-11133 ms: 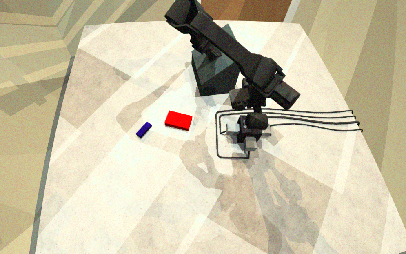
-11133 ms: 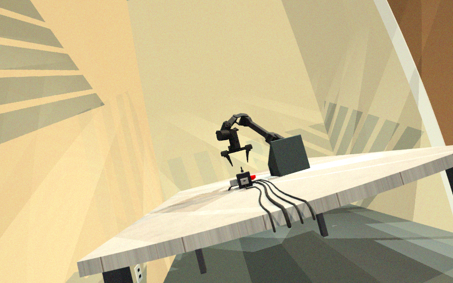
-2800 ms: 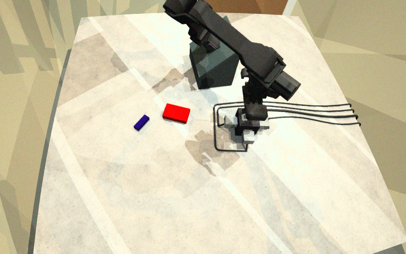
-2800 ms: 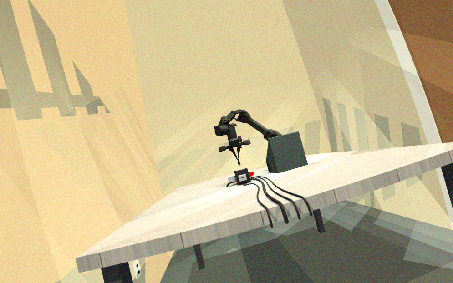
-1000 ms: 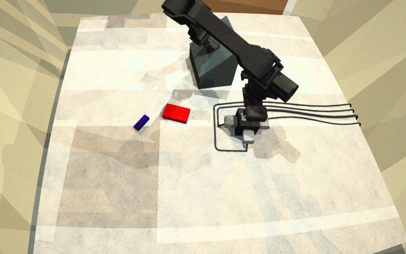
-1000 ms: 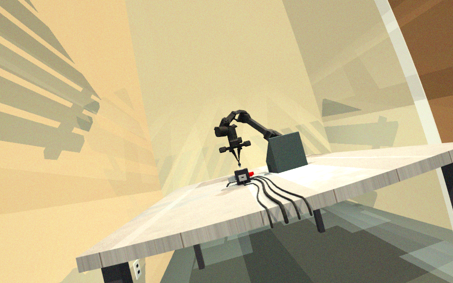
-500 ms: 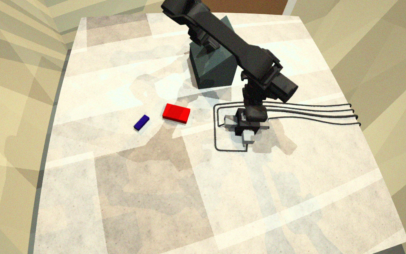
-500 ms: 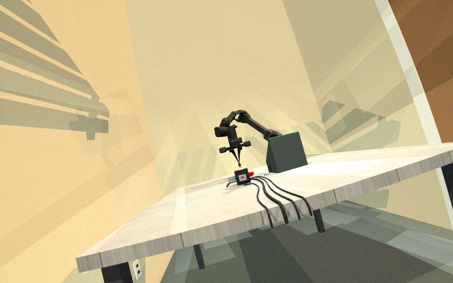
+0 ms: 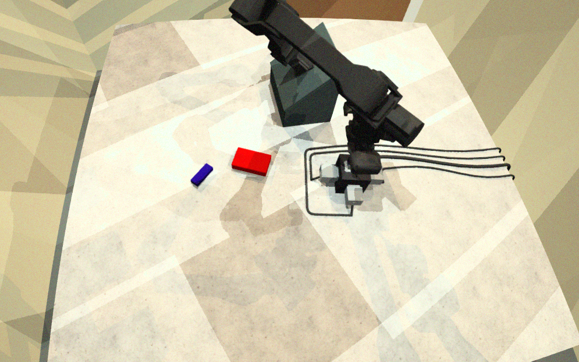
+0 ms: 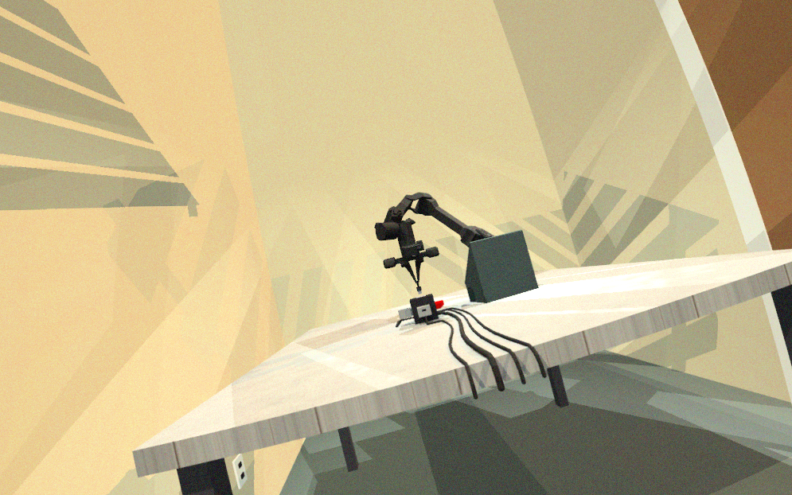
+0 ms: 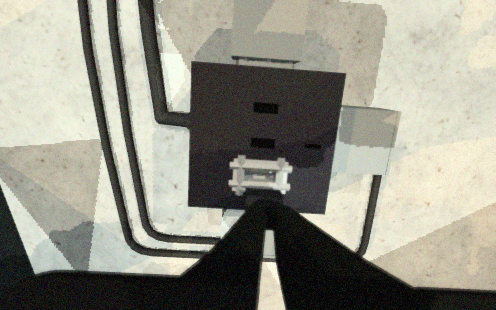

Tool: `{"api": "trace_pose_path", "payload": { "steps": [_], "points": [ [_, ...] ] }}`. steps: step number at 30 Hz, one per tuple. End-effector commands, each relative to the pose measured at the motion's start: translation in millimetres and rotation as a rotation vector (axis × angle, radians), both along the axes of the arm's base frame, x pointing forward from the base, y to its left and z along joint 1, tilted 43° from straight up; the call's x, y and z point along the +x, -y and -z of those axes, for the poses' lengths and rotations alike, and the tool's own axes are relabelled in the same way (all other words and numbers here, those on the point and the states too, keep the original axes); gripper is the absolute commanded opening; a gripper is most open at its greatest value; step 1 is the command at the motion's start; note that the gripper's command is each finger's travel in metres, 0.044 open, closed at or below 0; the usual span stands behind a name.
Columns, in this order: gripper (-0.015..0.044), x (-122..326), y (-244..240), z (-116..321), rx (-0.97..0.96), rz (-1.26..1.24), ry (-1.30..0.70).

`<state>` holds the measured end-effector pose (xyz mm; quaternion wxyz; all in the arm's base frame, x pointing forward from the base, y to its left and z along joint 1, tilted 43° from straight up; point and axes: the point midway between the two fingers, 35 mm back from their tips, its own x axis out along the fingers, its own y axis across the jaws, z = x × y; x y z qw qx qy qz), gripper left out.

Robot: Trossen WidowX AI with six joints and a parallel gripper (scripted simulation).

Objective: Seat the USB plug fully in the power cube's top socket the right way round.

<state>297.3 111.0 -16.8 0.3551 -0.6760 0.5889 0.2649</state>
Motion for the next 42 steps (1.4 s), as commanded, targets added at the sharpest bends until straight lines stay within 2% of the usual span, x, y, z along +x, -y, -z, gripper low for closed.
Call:
{"api": "trace_pose_path", "payload": {
  "steps": [1, 42],
  "points": [
    [0.0000, 0.1, -0.8, -0.4, 0.012, -0.002, 0.000],
    [0.0000, 1.0, 1.2, 4.3, 0.031, -0.006, -0.002]
  ]
}}
